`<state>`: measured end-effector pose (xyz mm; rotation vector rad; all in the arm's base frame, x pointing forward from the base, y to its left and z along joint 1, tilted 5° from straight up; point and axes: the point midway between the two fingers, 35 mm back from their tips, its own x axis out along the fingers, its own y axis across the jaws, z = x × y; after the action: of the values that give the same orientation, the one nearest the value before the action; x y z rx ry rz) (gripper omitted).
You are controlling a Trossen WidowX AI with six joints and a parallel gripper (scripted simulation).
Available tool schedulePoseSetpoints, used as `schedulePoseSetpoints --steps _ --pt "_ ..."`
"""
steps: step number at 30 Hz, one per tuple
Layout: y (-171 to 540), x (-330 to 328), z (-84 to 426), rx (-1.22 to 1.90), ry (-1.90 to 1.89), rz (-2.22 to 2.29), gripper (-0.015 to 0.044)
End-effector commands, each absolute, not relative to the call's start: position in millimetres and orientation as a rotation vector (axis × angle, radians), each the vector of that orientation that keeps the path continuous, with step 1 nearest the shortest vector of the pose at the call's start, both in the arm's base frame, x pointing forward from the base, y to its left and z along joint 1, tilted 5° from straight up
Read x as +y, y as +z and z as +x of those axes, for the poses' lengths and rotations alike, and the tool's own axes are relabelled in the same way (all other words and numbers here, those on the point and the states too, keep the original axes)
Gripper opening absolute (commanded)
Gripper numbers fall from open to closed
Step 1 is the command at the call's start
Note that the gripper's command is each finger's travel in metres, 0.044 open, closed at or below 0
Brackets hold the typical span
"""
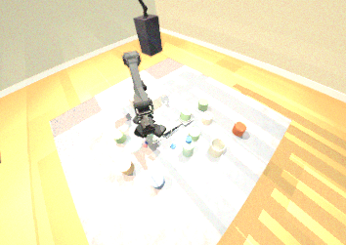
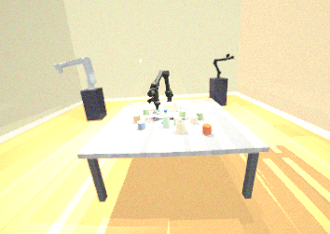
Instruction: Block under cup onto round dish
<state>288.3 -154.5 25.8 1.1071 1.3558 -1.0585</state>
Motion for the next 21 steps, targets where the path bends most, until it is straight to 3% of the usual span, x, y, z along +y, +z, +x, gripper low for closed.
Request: schedulePoseSetpoints --steps 1,10,21 --pt "52 -158 293 1.338 -1.048 1.11 0.0" --pt "90 -159 289 1.338 -1.048 1.11 0.0" --pt "24 -228 245 1.336 -1.054 1.103 0.0"
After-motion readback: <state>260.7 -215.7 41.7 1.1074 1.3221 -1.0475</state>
